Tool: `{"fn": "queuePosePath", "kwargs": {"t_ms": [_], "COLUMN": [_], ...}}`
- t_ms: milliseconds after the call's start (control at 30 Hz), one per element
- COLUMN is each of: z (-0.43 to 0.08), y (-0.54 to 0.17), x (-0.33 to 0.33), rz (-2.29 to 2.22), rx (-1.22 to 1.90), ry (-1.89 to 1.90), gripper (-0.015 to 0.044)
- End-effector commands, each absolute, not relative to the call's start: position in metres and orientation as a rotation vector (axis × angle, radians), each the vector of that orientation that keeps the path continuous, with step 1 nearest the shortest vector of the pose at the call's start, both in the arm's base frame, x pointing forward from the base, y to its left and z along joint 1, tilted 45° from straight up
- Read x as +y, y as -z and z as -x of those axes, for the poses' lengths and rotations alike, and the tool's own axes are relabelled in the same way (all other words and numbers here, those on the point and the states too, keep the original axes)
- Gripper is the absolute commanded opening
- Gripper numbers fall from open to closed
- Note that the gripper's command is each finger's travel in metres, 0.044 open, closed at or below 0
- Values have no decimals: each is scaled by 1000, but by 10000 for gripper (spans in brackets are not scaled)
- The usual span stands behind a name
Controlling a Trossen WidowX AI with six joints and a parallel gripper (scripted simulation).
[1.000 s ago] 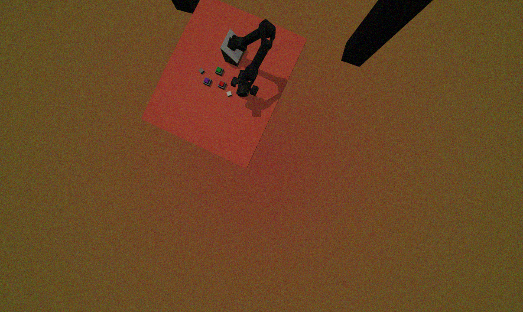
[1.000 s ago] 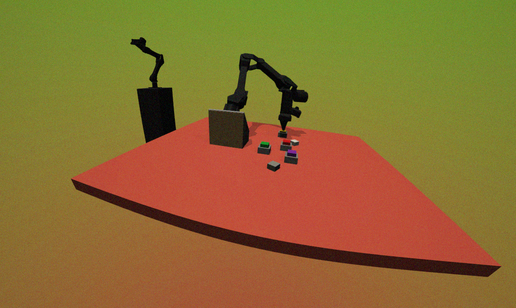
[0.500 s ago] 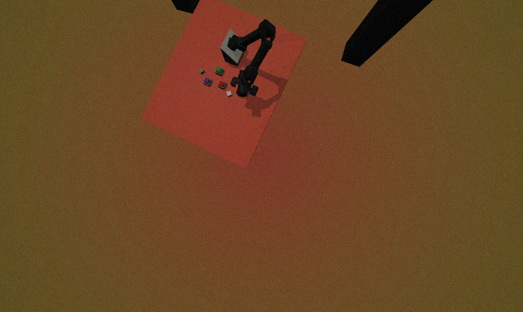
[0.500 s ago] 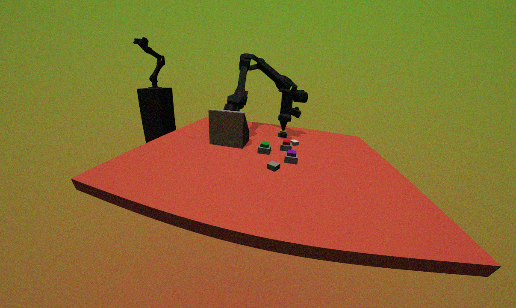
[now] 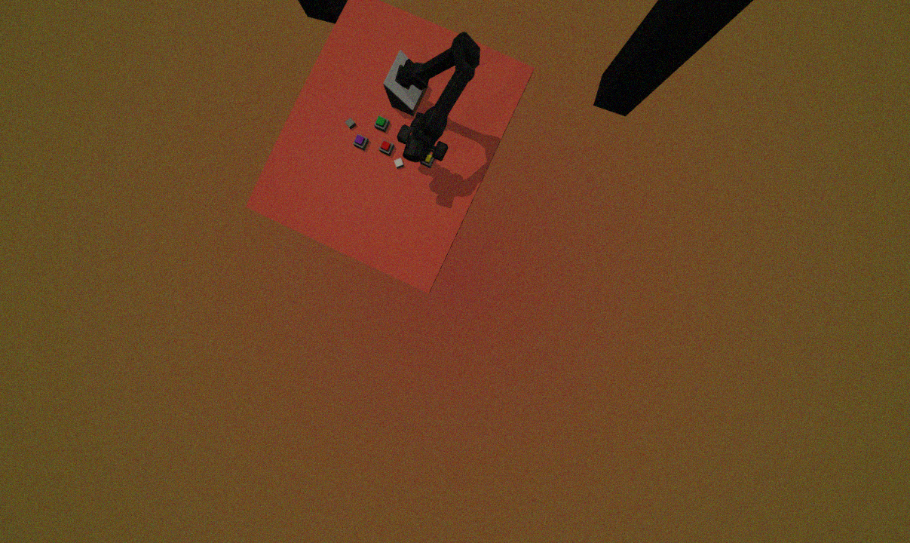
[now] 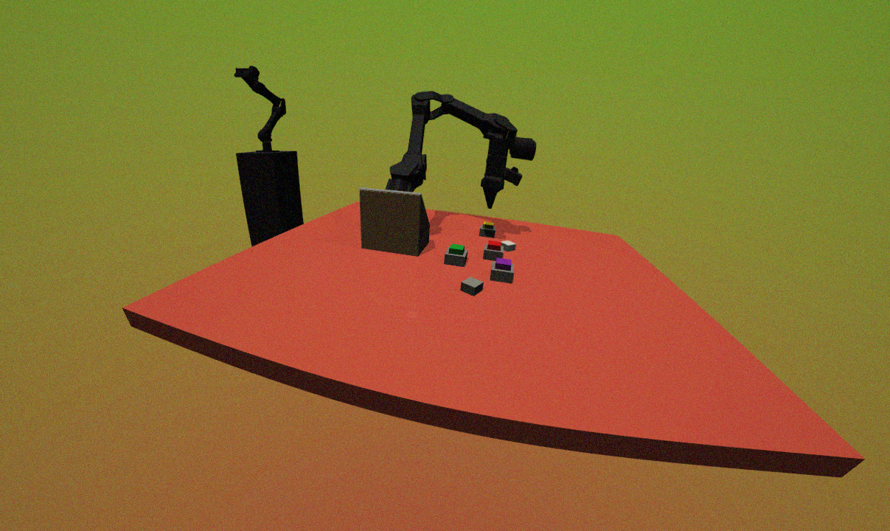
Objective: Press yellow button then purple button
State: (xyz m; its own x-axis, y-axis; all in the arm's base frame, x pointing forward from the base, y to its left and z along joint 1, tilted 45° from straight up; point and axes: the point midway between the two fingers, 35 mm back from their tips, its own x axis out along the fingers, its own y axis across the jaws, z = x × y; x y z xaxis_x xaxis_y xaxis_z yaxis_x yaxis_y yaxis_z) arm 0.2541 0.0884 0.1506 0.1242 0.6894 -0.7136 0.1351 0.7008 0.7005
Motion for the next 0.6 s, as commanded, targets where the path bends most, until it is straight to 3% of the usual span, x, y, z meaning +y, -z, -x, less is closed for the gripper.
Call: {"fn": "queuePosePath", "kwargs": {"t_ms": [0,267,567], "z": [-251,-257,-290], "y": [-180,-173,-105], "x": [65,56,-25], "rz": [-738,-731,-693], "rx": [1392,1388,1384], "ry": [-470,-462,-418], "gripper": [20,20,20]}}
